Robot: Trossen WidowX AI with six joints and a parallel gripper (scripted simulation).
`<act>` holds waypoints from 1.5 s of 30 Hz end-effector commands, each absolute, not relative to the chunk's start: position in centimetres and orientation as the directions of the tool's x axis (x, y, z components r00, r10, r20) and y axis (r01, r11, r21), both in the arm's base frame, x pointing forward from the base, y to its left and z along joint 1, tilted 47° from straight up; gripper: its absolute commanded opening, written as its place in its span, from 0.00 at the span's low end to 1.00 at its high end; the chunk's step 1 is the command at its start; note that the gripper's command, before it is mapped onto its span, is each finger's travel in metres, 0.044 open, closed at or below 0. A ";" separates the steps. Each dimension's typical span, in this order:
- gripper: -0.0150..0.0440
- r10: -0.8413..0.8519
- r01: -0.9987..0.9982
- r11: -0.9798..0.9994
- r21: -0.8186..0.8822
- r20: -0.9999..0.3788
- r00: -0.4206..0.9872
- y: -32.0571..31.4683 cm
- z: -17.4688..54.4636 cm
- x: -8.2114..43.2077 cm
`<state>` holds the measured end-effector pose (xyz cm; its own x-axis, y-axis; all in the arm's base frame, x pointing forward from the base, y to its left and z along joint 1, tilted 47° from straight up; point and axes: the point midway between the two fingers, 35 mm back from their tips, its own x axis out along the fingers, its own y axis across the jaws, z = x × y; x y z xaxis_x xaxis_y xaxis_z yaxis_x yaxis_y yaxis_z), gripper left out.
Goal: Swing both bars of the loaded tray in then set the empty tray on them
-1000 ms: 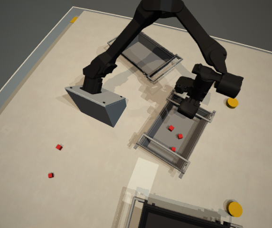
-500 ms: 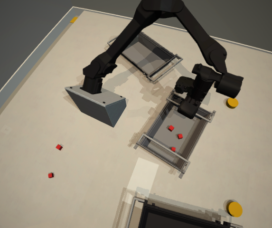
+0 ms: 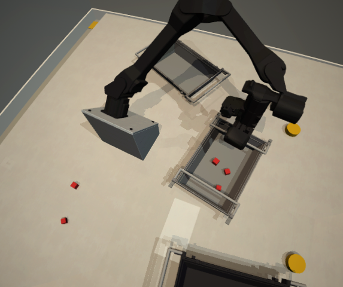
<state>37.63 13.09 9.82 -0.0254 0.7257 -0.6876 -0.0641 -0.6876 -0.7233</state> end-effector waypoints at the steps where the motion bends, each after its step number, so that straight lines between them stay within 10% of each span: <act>1: 0.25 0.726 -0.064 -0.688 -0.723 -0.688 -0.025 13.1 9.8 37.6; 40: 0.25 0.726 -0.064 -0.688 -0.723 -0.688 -0.025 13.1 9.8 37.6; 45: 0.48 0.726 -0.064 -0.688 -0.723 -0.688 -0.025 13.1 9.8 37.6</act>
<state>37.63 13.09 9.81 -0.0254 0.7254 -0.6878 -0.0642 -0.6878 -0.7230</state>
